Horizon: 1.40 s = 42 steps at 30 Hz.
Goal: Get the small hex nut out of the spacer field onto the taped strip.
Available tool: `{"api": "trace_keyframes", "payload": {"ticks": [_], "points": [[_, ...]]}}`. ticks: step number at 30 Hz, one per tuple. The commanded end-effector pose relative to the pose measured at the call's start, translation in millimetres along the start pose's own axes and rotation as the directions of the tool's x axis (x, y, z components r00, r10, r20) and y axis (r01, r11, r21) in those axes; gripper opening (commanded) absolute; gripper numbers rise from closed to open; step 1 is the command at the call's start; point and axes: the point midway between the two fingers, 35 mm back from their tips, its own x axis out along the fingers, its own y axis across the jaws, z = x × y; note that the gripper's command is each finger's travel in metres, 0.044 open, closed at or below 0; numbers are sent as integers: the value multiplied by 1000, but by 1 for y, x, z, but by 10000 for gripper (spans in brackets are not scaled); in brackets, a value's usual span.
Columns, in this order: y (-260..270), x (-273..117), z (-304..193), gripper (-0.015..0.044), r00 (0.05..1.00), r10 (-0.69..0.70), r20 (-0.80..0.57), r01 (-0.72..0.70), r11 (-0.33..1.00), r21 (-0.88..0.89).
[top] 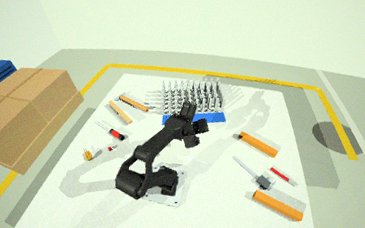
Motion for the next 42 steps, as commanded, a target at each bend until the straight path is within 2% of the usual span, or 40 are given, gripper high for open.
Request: {"api": "trace_keyframes", "payload": {"ticks": [1, 15, 42], "points": [[-4, 13, 9, 0, 1000, 5, -4, -5, 1000, 5], [-25, 48, 46, 0, 1000, 5, -6, -5, 1000, 7], [-25, 55, 36, 0, 1000, 5, -7, -5, 1000, 7]]}}
